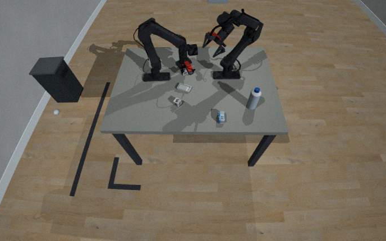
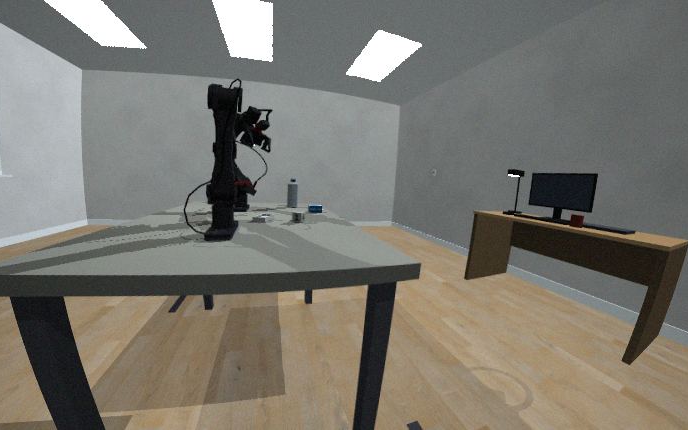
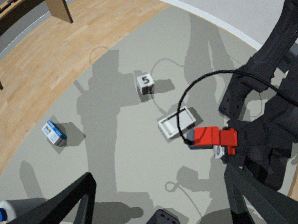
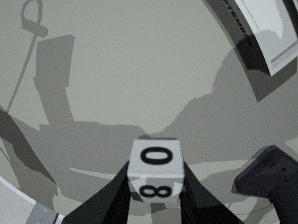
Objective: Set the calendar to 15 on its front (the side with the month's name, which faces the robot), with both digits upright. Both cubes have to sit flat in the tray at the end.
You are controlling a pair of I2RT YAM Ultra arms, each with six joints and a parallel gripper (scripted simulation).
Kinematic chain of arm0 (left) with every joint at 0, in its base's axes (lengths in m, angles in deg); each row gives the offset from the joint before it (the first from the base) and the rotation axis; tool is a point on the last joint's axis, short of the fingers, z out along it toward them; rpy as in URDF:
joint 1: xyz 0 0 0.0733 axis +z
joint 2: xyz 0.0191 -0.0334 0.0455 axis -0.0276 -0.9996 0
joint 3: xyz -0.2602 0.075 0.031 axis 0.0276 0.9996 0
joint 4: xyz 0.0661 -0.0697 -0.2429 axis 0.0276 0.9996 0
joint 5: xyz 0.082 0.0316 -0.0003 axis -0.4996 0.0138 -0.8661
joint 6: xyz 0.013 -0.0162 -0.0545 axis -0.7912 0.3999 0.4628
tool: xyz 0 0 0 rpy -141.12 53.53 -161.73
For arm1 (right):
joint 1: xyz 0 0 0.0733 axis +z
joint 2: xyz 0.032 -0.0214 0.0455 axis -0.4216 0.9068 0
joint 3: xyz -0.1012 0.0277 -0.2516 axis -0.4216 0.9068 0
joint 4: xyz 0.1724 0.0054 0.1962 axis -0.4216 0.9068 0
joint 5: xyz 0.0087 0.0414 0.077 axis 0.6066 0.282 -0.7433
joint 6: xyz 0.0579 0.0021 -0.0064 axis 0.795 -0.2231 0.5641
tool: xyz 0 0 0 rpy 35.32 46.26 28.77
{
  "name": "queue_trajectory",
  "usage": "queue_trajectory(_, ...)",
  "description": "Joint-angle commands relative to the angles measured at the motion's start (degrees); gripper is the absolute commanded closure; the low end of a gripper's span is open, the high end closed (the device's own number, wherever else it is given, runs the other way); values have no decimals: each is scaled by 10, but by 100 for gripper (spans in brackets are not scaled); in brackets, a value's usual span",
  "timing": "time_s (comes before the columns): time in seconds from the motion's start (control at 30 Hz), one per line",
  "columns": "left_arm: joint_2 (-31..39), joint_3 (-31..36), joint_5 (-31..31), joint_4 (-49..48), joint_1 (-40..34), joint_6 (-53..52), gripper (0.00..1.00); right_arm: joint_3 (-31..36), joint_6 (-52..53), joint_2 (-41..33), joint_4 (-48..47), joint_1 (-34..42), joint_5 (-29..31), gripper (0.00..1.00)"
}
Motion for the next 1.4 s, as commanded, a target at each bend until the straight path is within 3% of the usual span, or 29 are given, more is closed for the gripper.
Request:
queue_trajectory(0.0,6,-10,-4,5,-3,1,0,8,7,5,-13,3,8,65)
queue_trajectory(0.33,6,-10,-4,5,-3,1,0,1,7,0,-6,3,8,65)
queue_trajectory(0.43,6,-10,-4,5,-3,1,0,1,2,-8,-5,0,8,37)
queue_trajectory(0.47,6,-10,-4,5,-3,1,0,1,1,-13,2,-3,8,36)
queue_trajectory(0.97,6,-10,-4,5,-3,1,0,-34,-7,-54,53,-9,9,36)
queue_trajectory(1.07,6,-10,-4,5,-3,1,0,-48,-7,-60,73,-14,8,2)
queue_trajectory(1.37,6,-10,-4,5,-3,1,0,-117,-5,-70,160,-5,8,0)
